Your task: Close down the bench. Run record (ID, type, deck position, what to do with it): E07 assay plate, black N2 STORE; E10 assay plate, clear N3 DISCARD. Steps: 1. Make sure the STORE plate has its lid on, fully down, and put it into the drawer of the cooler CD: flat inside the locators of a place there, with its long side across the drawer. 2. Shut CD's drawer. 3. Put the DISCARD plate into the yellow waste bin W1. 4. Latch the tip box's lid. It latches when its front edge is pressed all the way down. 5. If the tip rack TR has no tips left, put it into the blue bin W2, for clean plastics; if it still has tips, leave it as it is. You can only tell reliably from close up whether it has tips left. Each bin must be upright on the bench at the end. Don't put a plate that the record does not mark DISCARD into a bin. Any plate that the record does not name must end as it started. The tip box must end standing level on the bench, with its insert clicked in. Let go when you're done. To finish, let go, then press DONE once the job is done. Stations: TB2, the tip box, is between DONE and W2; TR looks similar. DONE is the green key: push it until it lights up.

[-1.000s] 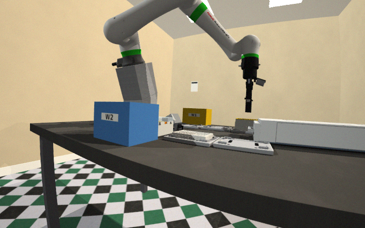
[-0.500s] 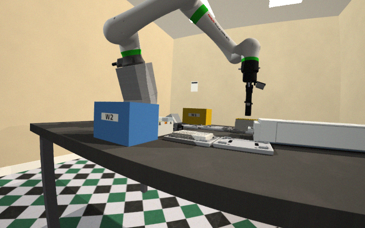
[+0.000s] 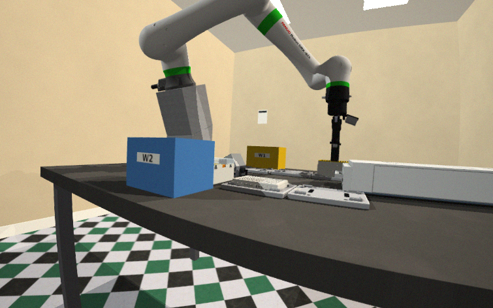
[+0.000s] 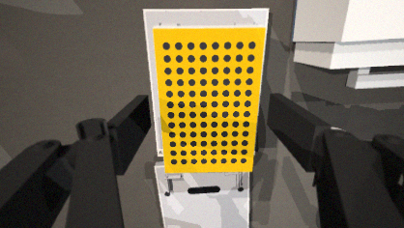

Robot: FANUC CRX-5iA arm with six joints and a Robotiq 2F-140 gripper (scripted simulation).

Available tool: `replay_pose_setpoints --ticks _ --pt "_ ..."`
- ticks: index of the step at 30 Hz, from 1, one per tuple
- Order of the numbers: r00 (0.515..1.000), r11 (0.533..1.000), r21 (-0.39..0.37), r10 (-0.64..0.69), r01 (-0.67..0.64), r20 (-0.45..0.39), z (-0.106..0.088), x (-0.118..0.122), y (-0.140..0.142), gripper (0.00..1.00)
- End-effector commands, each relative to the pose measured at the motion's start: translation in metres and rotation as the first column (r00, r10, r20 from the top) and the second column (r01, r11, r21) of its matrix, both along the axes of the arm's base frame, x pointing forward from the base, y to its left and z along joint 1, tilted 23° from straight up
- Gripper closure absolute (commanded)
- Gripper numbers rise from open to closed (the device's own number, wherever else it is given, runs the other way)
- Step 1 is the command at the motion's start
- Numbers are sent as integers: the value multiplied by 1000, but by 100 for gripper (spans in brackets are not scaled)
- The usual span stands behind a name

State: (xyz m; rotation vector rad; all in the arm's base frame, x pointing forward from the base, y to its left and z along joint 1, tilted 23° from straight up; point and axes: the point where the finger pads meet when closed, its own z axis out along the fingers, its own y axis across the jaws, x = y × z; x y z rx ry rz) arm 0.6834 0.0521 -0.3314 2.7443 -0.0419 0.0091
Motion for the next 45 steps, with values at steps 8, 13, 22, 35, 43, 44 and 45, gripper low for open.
replay_pose_setpoints --ticks 8,13,22,35,43,44,45 --pt "1000 1000 1 1 -1 2 -10 1 -4 30" --pt "1000 1000 1 1 -1 2 -14 1 -5 30" --pt "1000 1000 1 1 -1 2 -19 1 -7 30" --pt "1000 1000 1 1 -1 2 -32 1 -13 30" --pt "1000 1000 1 1 -1 2 -33 1 -14 30" --pt "1000 1000 1 1 -1 2 -33 1 -13 31" --pt "1000 1000 1 1 -1 2 -33 1 -13 31"
